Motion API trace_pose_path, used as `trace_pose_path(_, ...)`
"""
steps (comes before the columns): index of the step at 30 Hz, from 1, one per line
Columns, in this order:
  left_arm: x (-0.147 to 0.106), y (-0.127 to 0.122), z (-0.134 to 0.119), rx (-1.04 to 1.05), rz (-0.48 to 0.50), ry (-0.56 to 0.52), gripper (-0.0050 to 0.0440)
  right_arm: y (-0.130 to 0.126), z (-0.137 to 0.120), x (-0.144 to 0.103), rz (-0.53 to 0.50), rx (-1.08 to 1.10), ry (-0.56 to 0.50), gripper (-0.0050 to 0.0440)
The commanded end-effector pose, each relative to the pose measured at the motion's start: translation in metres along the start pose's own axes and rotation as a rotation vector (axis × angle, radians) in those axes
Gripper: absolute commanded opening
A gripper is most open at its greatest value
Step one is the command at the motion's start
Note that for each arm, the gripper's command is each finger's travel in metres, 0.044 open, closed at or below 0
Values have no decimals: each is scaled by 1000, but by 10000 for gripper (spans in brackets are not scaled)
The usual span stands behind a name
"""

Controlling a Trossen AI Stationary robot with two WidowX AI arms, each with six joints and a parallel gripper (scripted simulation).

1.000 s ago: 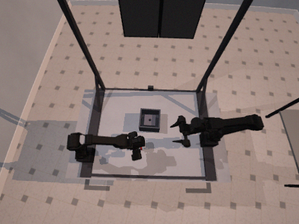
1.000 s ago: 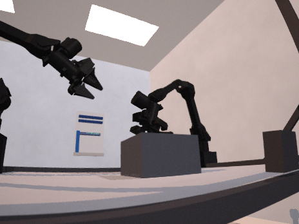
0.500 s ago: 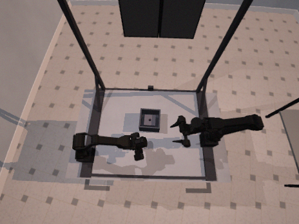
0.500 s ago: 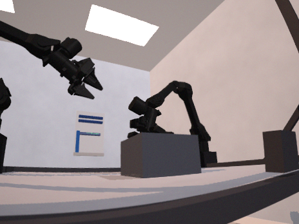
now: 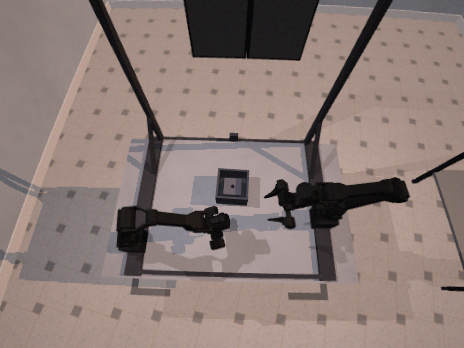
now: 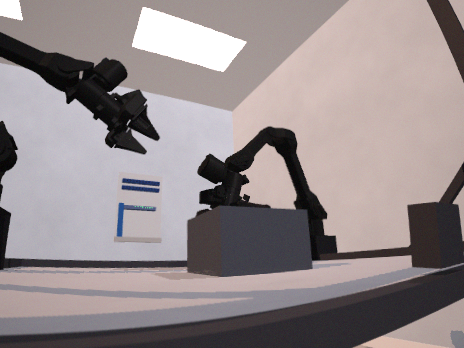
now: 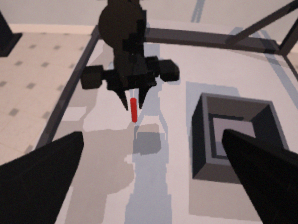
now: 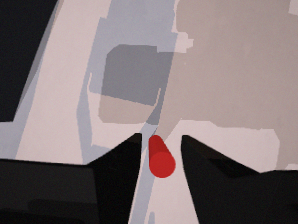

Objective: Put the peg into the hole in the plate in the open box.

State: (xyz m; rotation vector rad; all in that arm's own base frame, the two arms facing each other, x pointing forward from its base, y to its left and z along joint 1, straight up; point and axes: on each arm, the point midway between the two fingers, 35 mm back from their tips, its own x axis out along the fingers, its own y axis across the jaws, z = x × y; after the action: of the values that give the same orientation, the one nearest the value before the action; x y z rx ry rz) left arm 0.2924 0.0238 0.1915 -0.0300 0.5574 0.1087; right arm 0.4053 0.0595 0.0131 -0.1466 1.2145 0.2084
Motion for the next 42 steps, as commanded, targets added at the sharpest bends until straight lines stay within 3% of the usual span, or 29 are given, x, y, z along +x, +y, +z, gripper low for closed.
trace_pose_path(1, -2, 0, 5, -3, 1, -16, 440, 0, 7, -7, -1, -2, -24, 90)
trace_pose_path(8, -2, 0, 5, -3, 1, -16, 440, 0, 7, -7, -1, -2, -24, 70)
trace_pose_path(16, -2, 0, 5, -3, 1, -16, 440, 0, 7, -7, -1, -2, -24, 0)
trace_pose_path(17, -2, 0, 5, -3, 1, -16, 440, 0, 7, -7, -1, -2, -24, 24)
trace_pose_path(23, -2, 0, 5, -3, 1, -16, 440, 0, 23, -41, -3, -4, -48, 26)
trace_pose_path(29, -2, 0, 5, -3, 1, -16, 440, 2, 22, -33, -4, -1, -23, 26)
trace_pose_path(34, -11, -7, 12, 5, -18, -33, 440, 11, 51, -41, -12, -1, -46, 26)
trace_pose_path(40, -47, -42, 9, 72, -129, -31, 440, 31, 98, -60, -22, 1, -90, 26)
trace_pose_path(42, -47, -42, 9, 72, -129, -31, 440, 31, 98, -60, -22, 1, -90, 26)
